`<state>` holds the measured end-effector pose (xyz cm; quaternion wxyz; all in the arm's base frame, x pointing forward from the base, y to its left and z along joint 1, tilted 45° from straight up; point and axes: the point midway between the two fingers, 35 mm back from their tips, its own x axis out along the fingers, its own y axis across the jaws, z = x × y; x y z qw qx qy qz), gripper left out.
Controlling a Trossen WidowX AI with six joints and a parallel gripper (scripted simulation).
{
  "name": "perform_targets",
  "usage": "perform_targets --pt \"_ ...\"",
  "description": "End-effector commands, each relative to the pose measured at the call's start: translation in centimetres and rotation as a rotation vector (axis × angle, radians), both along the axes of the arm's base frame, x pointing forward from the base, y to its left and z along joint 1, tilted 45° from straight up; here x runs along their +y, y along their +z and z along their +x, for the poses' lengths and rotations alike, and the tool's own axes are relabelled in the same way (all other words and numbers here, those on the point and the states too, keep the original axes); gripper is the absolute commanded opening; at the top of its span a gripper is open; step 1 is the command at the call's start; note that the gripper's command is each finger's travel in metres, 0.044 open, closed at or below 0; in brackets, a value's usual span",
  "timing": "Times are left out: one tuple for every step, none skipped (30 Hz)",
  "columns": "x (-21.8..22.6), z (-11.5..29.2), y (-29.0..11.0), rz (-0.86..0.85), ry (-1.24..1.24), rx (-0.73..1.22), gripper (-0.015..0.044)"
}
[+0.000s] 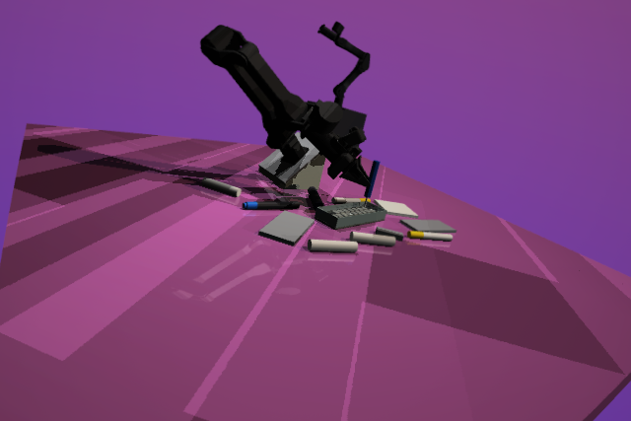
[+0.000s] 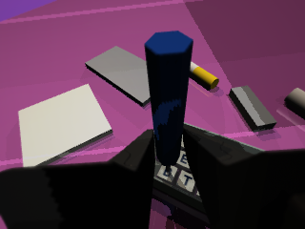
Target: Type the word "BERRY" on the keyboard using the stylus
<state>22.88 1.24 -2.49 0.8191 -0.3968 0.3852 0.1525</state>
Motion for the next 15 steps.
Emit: perform_targets --pt "-0.08 -0.15 -0.30 -0.001 0.008 0.006 0.0081" --pt "-0.11 -0.15 -0.33 -0.001 0.008 0.006 0.0081" --pt "-0.14 -0.16 -0.36 -0.001 0.008 0.006 0.0081" --pt "-0.17 -0.16 -0.39 -0.001 0.008 0.006 0.0081" --pt "-0.20 -0.17 -0.42 -0.001 0.008 0.006 0.0081" --pt "-0.23 -0.17 -0.45 -0.001 0.008 0.006 0.0081" --pt "-0.26 -0.18 -0.48 -0.001 0.008 0.006 0.0081" --pt "-0.28 -0.18 -0.51 -0.001 0.008 0.006 0.0081" --pt "-0.31 -0.19 -0.54 -0.001 0.008 0.006 0.0081" --pt "-0.34 -0.19 -0.57 -0.001 0.008 0.006 0.0081" --pt "-0.37 -0.20 -0.60 -0.001 0.008 0.007 0.0081" --pt "-0.40 -0.20 -0.63 -0.001 0.008 0.007 0.0081" --pt "-0.43 -0.21 -0.66 -0.001 0.008 0.007 0.0081" --pt "-0.46 -0.22 -0.69 -0.001 0.008 0.007 0.0081" --pt "-0.44 -0.21 -0.67 -0.001 0.008 0.007 0.0081"
